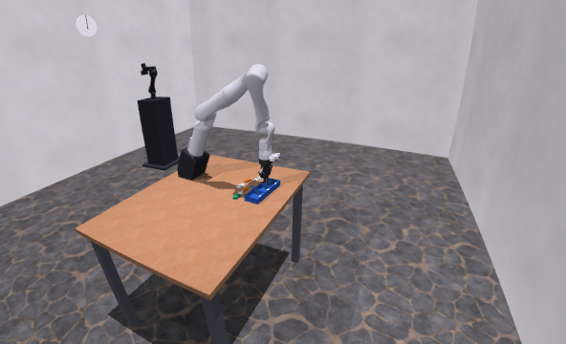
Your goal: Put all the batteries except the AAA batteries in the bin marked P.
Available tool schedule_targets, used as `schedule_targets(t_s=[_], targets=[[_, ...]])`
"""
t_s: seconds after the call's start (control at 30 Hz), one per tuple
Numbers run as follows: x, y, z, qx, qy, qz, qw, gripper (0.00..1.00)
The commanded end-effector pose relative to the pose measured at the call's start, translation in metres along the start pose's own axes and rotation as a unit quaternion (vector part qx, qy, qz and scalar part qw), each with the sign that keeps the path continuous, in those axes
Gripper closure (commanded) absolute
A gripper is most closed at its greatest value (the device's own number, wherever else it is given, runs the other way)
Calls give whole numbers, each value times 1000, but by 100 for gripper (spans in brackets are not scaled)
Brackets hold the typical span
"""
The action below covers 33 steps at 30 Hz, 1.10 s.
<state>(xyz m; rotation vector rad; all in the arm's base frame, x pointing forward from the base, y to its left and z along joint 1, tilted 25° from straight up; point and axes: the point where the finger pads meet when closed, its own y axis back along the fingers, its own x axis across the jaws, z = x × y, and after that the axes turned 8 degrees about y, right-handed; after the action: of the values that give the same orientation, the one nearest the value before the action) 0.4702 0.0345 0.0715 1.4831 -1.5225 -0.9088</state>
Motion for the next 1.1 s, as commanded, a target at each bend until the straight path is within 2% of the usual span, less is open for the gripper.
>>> schedule_targets(t_s=[0.0,0.7,0.83,1.07], targets=[[1,5,-3,3,0,1,1000,91],[1,27,-2,3,0,1,1000,91],[0,43,-2,3,0,1,1000,91],[0,43,-2,3,0,1,1000,91]])
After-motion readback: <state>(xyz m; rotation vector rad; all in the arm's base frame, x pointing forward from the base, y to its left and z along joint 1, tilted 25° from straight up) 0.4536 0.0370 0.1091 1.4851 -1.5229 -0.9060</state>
